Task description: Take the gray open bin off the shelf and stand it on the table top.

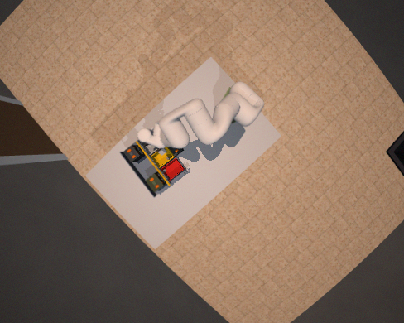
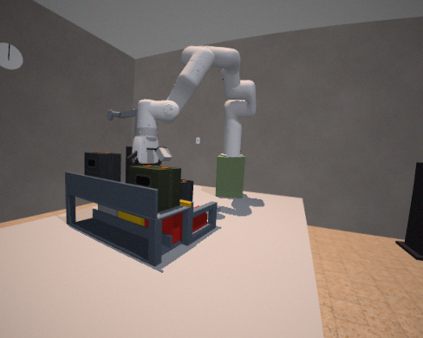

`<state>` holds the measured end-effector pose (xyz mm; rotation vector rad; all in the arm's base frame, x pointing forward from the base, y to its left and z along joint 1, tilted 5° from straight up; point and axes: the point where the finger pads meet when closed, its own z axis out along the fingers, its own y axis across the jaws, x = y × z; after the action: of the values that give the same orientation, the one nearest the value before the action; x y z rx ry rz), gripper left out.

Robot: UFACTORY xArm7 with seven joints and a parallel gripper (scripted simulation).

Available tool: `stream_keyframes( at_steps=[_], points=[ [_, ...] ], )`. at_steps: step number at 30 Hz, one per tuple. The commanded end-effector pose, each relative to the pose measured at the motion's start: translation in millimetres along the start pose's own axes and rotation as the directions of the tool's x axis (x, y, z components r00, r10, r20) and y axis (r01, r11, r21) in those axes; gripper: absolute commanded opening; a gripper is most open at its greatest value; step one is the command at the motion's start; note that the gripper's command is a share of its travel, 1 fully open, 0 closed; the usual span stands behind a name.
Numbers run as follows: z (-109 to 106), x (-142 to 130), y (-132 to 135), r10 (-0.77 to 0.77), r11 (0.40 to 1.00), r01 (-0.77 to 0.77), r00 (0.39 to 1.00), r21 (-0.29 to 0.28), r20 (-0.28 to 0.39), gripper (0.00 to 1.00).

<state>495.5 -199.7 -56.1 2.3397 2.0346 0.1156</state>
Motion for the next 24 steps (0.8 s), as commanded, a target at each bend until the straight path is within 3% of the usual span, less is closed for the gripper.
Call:
stream_keyframes(
  at_steps=[1,9,14,24],
  points=[
    [-2.1,-0.6,1.4,0.0,1.0,0.0,1.0,-0.004,0.001,1.0],
    [-2.1,-0.6,1.4,0.0,1.0,0.0,1.0,-0.004,0.001,1.0],
    [-3.7,-0.3,0.3,-0.257,0.966,0.257,0.966,-0.004,0.002,1.0],
    [-3.7,-0.3,0.3,-0.257,0.966,0.257,0.966,-0.004,0.002,1.0]
  ],
)
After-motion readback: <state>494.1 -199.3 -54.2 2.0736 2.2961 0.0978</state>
